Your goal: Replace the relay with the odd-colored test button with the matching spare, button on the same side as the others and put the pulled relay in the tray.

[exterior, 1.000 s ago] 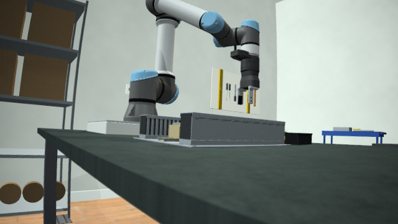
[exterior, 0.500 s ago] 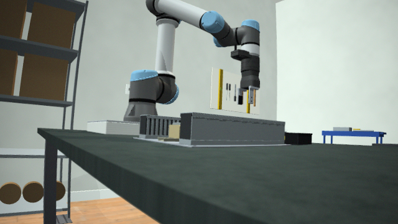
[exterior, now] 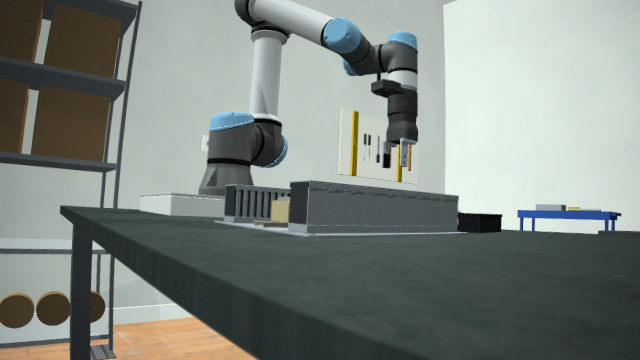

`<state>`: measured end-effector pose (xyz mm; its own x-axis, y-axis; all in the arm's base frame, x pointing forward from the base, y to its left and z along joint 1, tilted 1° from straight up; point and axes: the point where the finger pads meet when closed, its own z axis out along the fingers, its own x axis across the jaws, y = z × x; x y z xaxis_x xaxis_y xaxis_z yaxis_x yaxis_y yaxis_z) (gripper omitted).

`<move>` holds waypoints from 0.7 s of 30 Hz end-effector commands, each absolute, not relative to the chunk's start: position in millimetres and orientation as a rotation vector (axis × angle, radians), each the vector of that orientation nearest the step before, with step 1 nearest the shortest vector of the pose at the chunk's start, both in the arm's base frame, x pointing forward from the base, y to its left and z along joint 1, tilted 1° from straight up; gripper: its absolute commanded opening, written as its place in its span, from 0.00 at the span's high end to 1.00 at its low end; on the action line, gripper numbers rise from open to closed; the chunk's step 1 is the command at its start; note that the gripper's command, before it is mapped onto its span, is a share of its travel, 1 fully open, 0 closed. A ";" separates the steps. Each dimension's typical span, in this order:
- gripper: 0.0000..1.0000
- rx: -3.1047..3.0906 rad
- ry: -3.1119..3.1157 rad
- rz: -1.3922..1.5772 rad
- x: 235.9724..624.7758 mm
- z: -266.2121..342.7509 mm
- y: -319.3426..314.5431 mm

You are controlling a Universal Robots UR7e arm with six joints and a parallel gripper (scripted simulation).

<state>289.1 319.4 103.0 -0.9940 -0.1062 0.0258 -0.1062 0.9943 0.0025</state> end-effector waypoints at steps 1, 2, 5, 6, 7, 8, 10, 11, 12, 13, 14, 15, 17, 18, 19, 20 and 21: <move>0.00 0.166 -3.112 -0.003 289.4 103.5 319.6; 0.00 0.166 -3.112 -0.003 289.4 103.5 319.6; 0.00 0.166 -3.112 -0.003 289.5 103.5 319.6; 0.00 0.166 -3.112 -0.003 289.5 103.5 319.6; 0.00 0.166 -3.112 -0.003 289.5 103.5 319.6; 0.00 0.166 -3.112 -0.003 289.5 103.5 319.6; 0.00 0.166 -3.112 -0.003 289.5 103.5 319.6; 0.00 0.166 -3.112 -0.003 289.5 103.5 319.6; 0.00 0.166 -3.112 -0.003 289.5 103.5 319.6; 0.00 0.166 -3.112 -0.003 289.5 103.5 319.6; 0.00 0.166 -3.112 -0.003 289.5 103.5 319.6; 0.00 0.166 -3.112 -0.003 289.5 103.5 319.6; 0.00 0.166 -3.112 -0.003 289.5 103.5 319.6; 0.00 0.166 -3.112 -0.003 289.5 103.5 319.6; 0.00 0.166 -3.112 -0.003 289.5 103.5 319.6; 0.00 0.166 -3.112 -0.003 289.5 103.5 319.6; 0.00 0.166 -3.112 -0.003 290.9 98.4 308.8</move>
